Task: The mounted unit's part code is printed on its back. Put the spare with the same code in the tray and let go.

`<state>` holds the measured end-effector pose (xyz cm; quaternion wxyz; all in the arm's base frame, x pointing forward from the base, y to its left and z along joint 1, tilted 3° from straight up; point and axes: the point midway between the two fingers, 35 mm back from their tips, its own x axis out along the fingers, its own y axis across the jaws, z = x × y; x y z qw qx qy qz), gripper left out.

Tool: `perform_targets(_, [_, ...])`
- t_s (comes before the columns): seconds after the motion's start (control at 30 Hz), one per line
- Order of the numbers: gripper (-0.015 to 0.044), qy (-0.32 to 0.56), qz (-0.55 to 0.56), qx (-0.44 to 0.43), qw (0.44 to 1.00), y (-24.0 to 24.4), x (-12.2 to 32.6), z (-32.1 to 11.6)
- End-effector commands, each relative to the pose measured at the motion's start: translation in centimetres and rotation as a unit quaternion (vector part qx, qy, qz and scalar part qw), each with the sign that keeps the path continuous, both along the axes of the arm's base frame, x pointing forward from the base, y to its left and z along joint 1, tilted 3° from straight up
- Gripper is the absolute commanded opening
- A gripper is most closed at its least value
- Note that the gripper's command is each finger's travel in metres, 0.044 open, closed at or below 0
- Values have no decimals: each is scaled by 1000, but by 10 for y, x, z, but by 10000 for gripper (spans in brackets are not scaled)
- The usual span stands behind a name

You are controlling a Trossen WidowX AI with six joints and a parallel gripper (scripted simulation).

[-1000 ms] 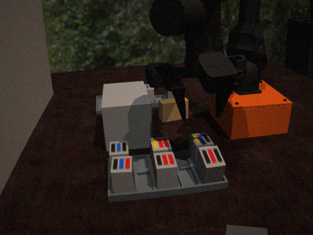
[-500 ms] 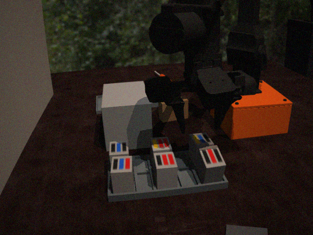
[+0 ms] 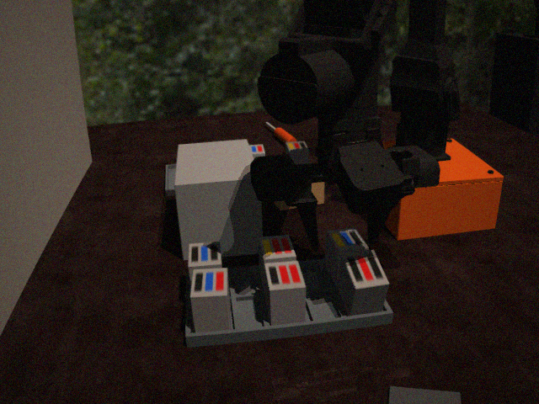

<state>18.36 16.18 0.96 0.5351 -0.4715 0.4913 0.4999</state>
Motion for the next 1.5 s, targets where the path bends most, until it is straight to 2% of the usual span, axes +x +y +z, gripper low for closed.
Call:
perform_targets(0.0, [300,3,-2,-4,1000,-2,-2,-10])
perform_targets(0.77, [300,3,-2,-5,1000,-2,-4,-30])
perform_targets(0.93, [169,3,0,-3,1000,-2,-4,-29])
perform_targets(1.2, [115,3,0,-3,1000,-2,-4,-29])
perform_targets(1.33, [10,3,0,-3,1000,-2,-4,-29])
perform_targets(1.47, [0,3,0,-3,1000,-2,-4,-29])
